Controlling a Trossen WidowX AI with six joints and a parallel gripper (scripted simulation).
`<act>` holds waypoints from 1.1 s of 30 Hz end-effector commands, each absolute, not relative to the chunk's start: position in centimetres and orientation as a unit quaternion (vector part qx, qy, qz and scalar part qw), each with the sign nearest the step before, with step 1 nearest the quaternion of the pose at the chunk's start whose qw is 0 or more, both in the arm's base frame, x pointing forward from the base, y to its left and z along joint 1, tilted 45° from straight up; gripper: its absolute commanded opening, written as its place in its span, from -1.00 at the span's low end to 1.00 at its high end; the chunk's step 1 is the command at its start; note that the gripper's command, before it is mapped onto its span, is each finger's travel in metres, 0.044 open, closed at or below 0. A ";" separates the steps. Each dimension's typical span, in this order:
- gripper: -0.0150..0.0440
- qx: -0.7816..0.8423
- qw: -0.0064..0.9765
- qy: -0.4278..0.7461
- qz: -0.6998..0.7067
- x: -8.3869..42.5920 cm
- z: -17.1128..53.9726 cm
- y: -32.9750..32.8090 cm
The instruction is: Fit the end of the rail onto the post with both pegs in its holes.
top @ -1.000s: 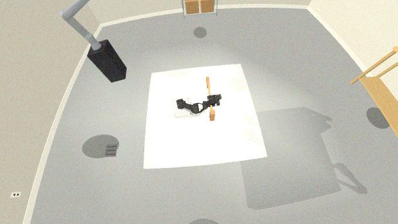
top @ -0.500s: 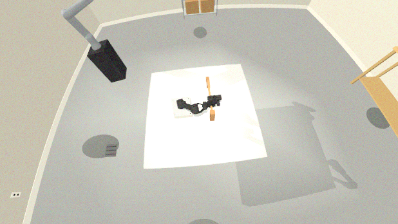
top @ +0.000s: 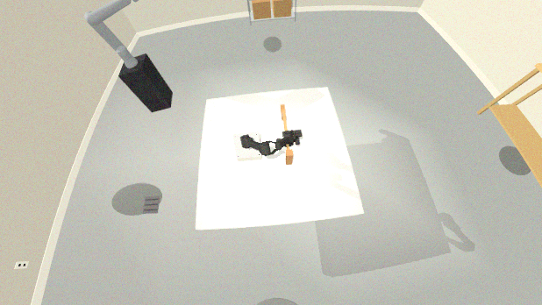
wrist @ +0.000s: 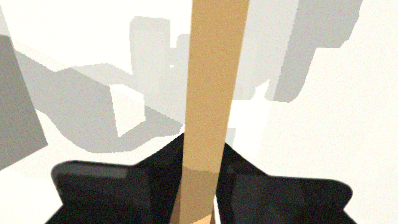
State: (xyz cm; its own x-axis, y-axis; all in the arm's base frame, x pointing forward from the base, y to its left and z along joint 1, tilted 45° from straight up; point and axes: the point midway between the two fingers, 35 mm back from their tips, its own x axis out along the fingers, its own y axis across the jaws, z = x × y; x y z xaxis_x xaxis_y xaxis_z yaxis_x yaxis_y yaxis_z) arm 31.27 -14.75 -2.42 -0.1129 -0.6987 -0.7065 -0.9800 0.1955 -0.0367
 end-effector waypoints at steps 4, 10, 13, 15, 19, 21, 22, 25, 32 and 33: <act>-0.49 -0.593 0.305 0.709 0.229 31.2 -2.1 -14.9; -0.31 -0.592 0.307 0.710 0.229 31.3 -2.2 -14.9; -0.05 -0.592 0.307 0.710 0.229 31.3 -2.2 -14.9; 0.13 -0.592 0.307 0.710 0.229 31.3 -2.2 -14.9; 0.49 -0.592 0.307 0.710 0.229 31.3 -2.2 -14.9; 0.67 -0.592 0.307 0.710 0.229 31.3 -2.2 -14.9; 0.75 -0.592 0.307 0.710 0.229 31.3 -2.2 -14.9; 1.00 -0.592 0.307 0.710 0.229 31.3 -2.2 -14.9; 1.00 -0.592 0.307 0.709 0.230 32.0 -2.3 -11.6; 1.00 -0.592 0.307 0.709 0.230 32.1 -2.3 -10.9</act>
State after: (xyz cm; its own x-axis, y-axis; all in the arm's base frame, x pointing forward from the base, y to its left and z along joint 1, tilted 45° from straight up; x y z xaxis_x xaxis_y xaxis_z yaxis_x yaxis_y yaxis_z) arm 31.29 -13.28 -2.18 -0.1251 -0.6983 -0.7048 -0.9776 0.2080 -0.0325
